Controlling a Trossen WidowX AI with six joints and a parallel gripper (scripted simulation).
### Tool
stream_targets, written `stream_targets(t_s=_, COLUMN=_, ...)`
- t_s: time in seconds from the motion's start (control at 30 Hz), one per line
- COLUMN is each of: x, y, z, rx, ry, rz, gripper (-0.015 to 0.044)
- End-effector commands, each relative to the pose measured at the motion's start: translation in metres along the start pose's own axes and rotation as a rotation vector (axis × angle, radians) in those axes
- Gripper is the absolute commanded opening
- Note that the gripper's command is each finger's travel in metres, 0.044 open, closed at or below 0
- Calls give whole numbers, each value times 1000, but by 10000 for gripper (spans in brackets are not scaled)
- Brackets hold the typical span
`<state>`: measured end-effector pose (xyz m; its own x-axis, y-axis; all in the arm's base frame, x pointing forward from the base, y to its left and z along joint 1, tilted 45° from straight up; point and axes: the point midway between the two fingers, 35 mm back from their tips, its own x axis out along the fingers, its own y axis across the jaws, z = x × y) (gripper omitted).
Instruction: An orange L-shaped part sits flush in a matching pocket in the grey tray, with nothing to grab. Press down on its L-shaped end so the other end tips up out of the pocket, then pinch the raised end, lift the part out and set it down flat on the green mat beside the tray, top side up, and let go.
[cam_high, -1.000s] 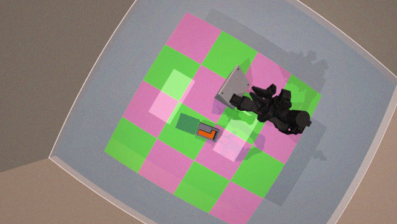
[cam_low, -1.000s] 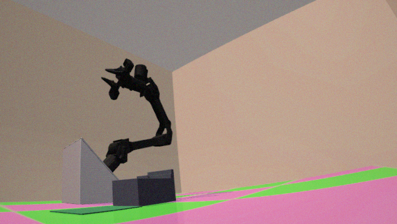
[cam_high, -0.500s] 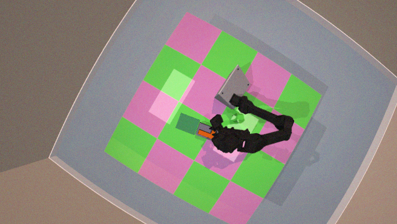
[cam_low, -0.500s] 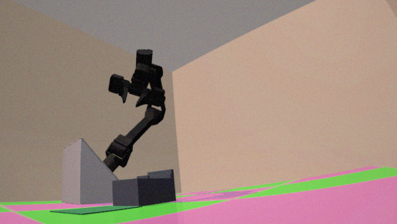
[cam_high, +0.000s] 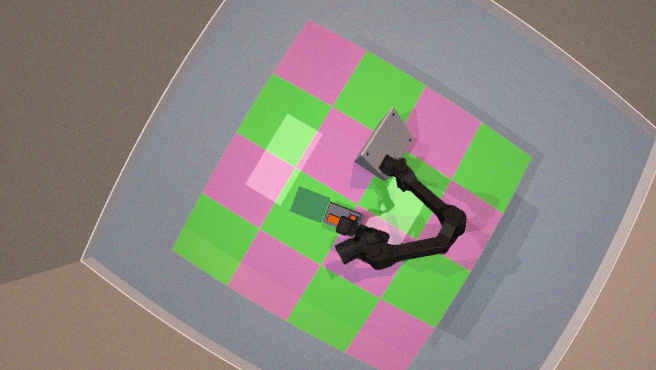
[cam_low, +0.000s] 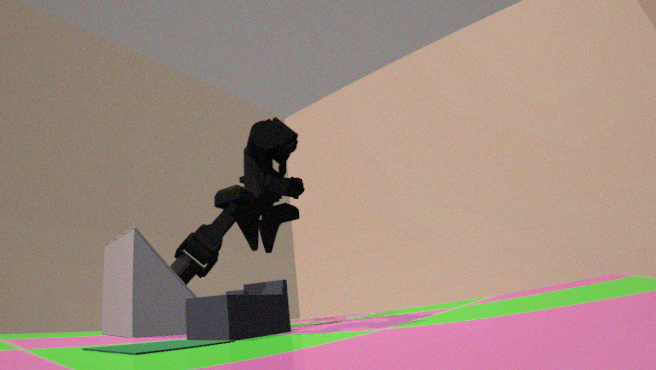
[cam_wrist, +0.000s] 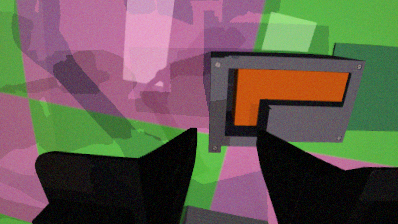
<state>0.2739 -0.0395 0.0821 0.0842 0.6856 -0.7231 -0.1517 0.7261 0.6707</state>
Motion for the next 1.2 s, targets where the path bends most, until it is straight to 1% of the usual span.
stream_targets(t_s=0.0, x=13, y=0, z=2, rx=-10, ry=-2, rz=8, gripper=180)
stream_targets(t_s=0.2, x=71, y=2, z=1, rx=-11, ry=-3, rz=12, gripper=180)
stream_targets(t_s=0.43, x=76, y=3, z=1, rx=-11, ry=-3, rz=12, gripper=180)
stream_targets(t_s=1.17, x=109, y=4, z=1, rx=-11, ry=-4, rz=14, gripper=180)
